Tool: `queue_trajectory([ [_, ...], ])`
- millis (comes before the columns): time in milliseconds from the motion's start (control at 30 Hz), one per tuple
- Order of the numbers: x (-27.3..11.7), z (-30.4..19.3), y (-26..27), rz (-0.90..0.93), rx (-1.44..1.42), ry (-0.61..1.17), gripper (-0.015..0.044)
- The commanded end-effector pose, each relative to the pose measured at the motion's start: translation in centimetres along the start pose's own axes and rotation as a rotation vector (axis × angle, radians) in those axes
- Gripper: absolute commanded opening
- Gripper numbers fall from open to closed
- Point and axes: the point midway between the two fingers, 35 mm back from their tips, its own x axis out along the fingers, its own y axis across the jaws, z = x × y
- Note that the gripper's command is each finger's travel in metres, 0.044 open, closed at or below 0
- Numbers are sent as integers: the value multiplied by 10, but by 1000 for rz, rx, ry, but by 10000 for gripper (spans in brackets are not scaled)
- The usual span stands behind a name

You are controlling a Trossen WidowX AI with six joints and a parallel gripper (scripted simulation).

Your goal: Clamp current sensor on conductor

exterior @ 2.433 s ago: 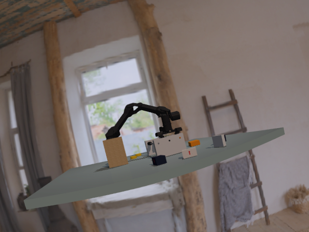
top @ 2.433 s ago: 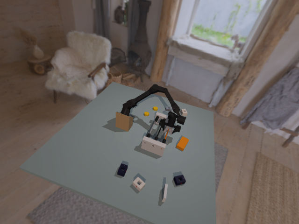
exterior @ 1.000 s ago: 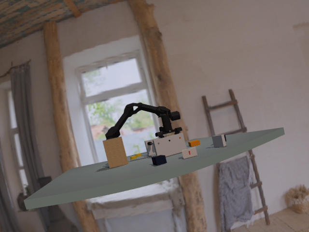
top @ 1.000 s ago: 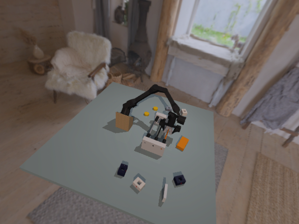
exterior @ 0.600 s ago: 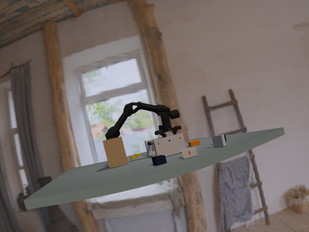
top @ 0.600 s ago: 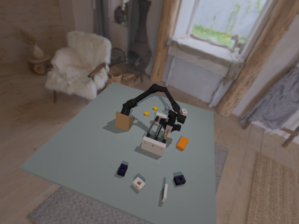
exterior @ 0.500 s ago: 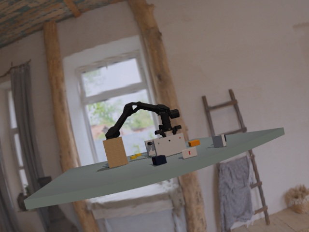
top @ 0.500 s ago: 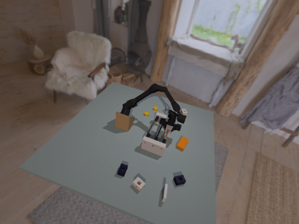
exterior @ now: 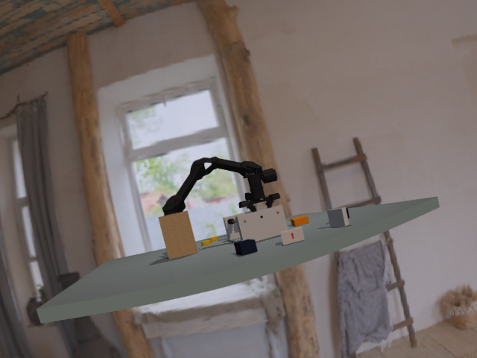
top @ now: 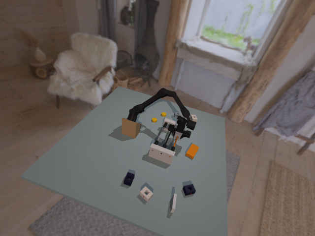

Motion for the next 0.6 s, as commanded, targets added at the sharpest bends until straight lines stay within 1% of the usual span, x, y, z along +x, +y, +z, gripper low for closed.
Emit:
queue_trajectory([
  [0,0,0,0,1,0,0,184],
  [333,-2,0,0,0,0,0,440],
  [567,0,0,0,0,1,0,256],
])
